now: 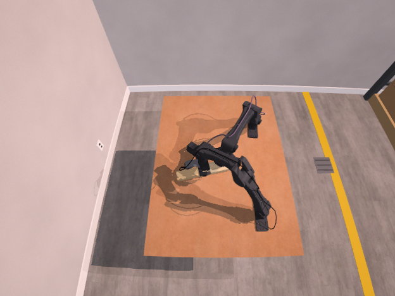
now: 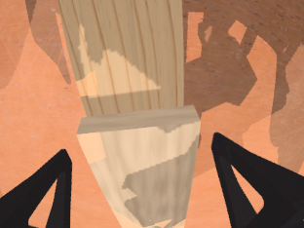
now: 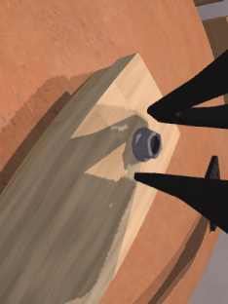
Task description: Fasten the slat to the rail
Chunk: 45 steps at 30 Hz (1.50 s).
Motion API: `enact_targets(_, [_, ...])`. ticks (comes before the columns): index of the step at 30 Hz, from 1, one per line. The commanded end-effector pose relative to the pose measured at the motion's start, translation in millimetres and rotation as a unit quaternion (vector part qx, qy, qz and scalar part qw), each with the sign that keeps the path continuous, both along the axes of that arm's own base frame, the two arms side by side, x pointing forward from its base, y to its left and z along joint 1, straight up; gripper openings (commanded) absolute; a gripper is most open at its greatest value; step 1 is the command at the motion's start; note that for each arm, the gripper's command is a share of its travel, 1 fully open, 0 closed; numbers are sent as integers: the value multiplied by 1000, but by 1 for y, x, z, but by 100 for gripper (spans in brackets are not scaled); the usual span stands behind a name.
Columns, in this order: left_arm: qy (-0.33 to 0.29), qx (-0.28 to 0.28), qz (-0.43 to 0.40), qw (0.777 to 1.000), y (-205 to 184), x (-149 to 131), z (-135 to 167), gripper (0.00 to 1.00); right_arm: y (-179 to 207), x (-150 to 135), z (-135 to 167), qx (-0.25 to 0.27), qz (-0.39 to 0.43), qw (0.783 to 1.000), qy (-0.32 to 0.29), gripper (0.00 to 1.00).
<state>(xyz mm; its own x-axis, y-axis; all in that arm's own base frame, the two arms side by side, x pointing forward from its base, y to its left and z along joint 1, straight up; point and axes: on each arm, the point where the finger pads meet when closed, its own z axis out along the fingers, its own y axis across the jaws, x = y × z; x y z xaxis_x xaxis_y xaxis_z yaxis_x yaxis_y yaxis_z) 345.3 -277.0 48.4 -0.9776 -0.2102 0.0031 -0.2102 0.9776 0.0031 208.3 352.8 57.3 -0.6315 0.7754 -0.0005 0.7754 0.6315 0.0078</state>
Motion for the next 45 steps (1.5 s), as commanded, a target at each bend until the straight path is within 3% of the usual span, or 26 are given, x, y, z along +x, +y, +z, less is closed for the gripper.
enact_targets(1, [-7,-6,1,1000,-3,3,-4,100,1,1,4,5,0,1000,-4,34])
enact_targets(19, [-7,-6,1,1000,-2,2,-14,100,1,1,4,5,0,1000,-4,34])
enact_targets(20, [-7,-5,1,1000,-2,2,-12,89,1,1,4,5,0,1000,-4,34])
enact_targets(22, [-7,-5,1,1000,-2,2,-12,89,1,1,4,5,0,1000,-4,34])
enact_targets(23, [-7,-5,1,1000,-2,2,-10,77,1,1,4,5,0,1000,-4,34])
enact_targets(24, [-7,-5,0,1000,-1,2,-7,72,1,1,4,5,0,1000,-4,34])
enact_targets(45, [-7,-5,0,1000,-1,1,-5,72,1,1,4,5,0,1000,-4,34])
